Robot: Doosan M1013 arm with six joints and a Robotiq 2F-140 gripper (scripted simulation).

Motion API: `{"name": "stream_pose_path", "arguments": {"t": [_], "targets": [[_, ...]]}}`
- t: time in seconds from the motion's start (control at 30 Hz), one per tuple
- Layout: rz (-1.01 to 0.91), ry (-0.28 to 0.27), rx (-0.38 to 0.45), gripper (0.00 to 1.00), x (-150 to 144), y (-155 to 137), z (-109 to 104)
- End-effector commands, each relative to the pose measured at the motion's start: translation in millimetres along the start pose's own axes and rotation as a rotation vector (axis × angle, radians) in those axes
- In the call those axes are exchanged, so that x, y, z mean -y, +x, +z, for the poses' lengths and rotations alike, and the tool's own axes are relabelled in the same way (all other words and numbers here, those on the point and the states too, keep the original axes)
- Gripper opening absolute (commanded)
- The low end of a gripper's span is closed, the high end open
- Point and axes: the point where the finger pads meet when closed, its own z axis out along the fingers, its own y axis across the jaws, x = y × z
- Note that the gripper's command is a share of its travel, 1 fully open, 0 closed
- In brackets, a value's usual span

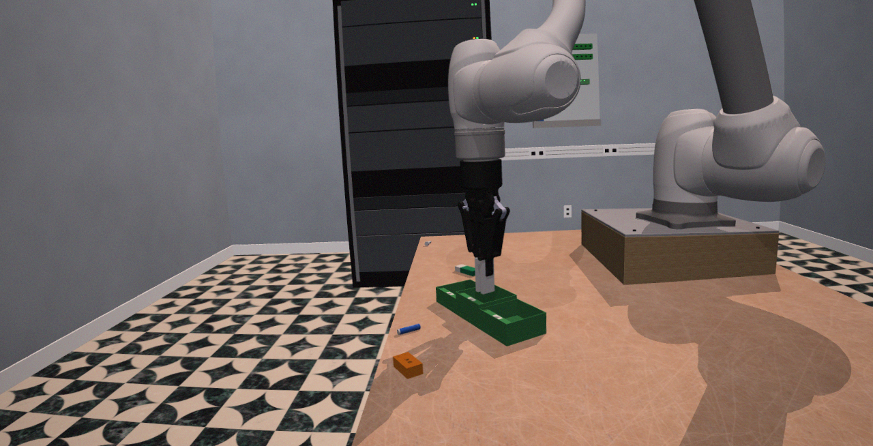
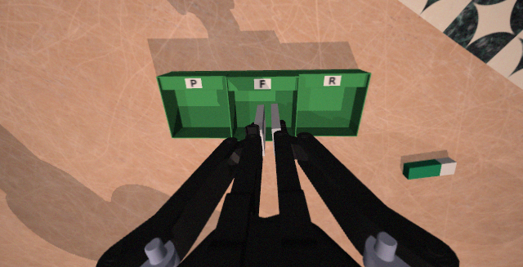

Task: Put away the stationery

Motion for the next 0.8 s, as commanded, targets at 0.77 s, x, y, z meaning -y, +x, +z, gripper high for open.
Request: {"name": "stream_pose_path", "arguments": {"t": [0.77], "targets": [[0.0, 0.0, -0.001, 0.15, 0.0, 0.6, 30.8]]}}
